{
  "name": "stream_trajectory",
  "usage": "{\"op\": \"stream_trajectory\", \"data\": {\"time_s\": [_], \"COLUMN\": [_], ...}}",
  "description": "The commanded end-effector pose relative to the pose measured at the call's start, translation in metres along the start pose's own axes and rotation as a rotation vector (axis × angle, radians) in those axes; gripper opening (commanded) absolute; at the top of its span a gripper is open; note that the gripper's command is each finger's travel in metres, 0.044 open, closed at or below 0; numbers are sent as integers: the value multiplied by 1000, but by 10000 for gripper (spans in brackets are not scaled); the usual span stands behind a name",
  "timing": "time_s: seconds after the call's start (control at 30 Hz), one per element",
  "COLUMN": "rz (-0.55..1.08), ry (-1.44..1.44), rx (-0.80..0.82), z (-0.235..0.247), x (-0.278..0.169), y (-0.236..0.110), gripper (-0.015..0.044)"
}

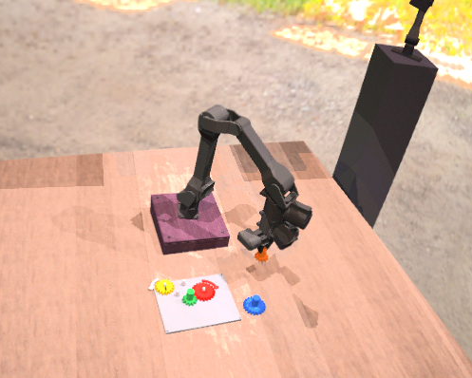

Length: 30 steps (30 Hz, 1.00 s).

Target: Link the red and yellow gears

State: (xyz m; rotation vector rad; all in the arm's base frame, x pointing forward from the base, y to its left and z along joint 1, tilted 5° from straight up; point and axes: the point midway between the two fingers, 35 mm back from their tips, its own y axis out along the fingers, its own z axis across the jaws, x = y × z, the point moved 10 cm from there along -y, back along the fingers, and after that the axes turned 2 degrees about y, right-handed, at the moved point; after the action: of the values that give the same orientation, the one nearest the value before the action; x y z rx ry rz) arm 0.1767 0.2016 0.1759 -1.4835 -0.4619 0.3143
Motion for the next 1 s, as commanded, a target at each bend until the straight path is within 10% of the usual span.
{"op": "stream_trajectory", "data": {"time_s": [0.0,0.97], "rz": [-7,-7], "ry": [-3,-3], "rx": [0,-1], "z": [0,-5], "x": [1,-1], "y": [-11,-83], "gripper": [0,0]}}
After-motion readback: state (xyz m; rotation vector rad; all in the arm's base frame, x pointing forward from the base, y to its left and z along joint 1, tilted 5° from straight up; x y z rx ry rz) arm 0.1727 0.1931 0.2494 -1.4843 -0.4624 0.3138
